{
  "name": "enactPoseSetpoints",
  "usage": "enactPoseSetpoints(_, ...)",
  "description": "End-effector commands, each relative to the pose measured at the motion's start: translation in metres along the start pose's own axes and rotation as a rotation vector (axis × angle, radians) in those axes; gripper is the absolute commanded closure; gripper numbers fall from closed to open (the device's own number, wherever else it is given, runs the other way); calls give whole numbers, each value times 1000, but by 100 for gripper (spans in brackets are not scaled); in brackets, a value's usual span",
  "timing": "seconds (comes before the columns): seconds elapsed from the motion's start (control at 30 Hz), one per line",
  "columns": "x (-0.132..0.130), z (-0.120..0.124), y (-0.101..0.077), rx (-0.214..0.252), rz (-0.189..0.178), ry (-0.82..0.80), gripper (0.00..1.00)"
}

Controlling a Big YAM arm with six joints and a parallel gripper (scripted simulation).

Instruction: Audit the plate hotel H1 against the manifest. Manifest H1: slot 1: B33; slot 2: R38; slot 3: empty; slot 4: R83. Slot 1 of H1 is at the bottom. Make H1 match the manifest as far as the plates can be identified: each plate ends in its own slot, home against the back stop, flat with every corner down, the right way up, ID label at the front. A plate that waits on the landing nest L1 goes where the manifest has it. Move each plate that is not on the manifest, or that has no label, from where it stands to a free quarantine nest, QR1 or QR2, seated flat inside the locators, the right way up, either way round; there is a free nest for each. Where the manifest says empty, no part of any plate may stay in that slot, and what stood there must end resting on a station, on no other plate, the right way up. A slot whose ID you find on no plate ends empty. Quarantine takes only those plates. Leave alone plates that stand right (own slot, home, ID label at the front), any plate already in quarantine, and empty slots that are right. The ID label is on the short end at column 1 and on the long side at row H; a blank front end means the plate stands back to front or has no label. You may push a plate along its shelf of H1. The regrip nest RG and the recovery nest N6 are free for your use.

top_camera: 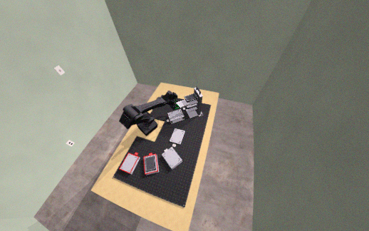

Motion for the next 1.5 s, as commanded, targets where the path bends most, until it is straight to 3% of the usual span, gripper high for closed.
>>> enactPoseSetpoints(0.0, -1, -3, -6, -10, -1, 12, 14)
enactPoseSetpoints(0.5, 3, 9, -18, -11, -4, 10, 14)
enactPoseSetpoints(0.53, -2, -19, -21, -51, 1, 47, 14)
enactPoseSetpoints(0.63, 4, 13, -22, -11, -4, 10, 14)
enactPoseSetpoints(1.07, 6, 22, -32, -12, -4, 11, 14)
enactPoseSetpoints(1.1, 2, -6, -37, -51, -2, 48, 14)
enactPoseSetpoints(1.2, 7, 27, -36, -10, -4, 10, 14)
enactPoseSetpoints(1.47, 9, 34, -43, -9, -4, 10, 14)
Point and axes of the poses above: the point where the finger pads meet when closed, its own y axis out along the fingers, its own x axis across the jaws, z = x × y, the point moved 5 cm from there along -y, back along the fingers, and after that the axes turned 13 degrees about -y, right-handed, at the moved point
